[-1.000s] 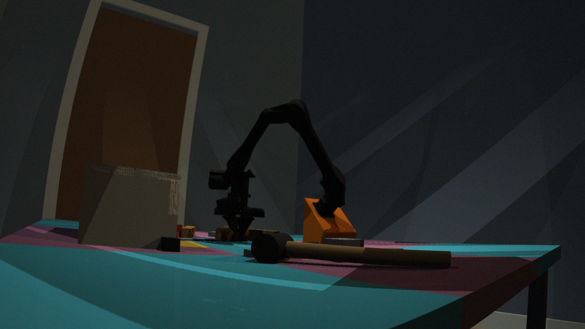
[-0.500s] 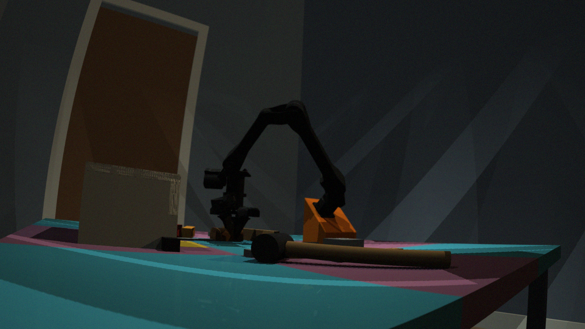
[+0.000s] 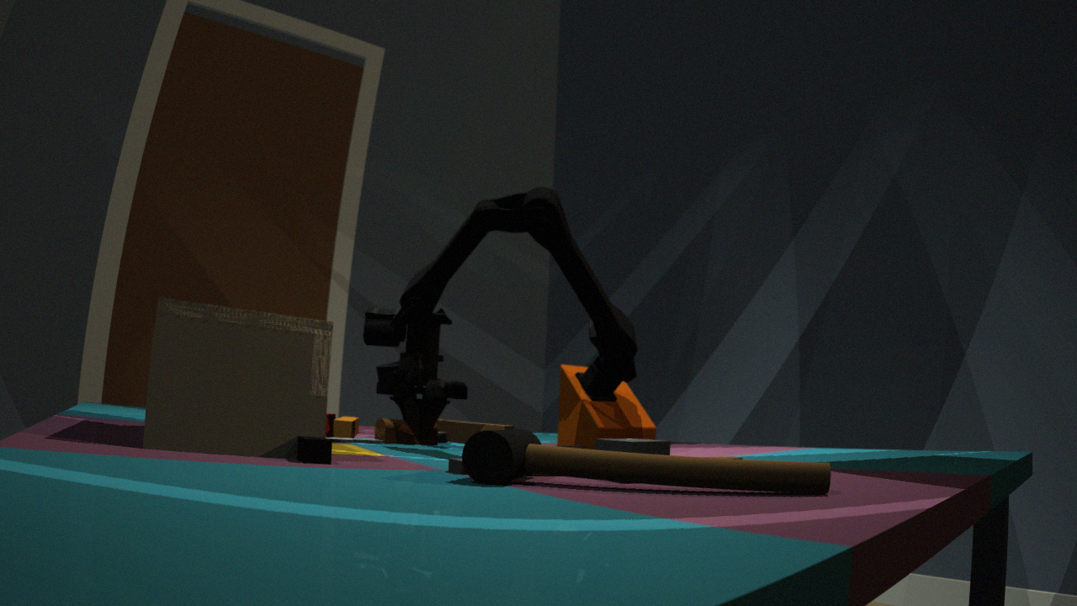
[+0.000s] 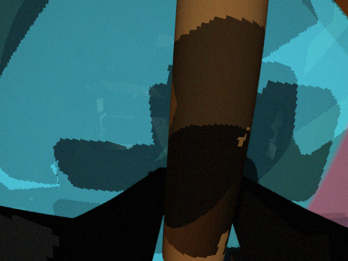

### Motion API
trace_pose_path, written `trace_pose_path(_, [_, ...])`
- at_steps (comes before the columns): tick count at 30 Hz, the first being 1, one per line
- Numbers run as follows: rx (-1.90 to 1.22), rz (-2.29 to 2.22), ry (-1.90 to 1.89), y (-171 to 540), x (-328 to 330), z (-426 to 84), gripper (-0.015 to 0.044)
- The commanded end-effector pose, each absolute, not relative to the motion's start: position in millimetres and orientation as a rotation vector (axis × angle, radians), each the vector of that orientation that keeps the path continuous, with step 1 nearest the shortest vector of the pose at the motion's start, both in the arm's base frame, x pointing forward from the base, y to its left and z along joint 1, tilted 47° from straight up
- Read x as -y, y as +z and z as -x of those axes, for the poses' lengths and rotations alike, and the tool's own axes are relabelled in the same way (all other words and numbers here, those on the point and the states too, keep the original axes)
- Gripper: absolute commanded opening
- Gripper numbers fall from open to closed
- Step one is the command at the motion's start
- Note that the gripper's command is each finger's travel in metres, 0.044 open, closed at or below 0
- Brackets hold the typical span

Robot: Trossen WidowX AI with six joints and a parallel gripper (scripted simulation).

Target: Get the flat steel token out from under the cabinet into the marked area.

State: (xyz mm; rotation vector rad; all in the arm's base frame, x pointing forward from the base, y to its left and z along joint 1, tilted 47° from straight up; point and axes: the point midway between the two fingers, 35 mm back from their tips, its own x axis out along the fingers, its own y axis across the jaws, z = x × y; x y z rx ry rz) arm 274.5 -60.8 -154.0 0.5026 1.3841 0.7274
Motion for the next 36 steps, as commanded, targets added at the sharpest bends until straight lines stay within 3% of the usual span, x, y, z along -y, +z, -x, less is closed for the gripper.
trace_pose_path(1, [-1.383, -0.503, 0.724, -153, 61, -282, 0.0000])
trace_pose_path(36, [-1.381, -0.505, 0.724, -147, 57, -327, 0.0000])
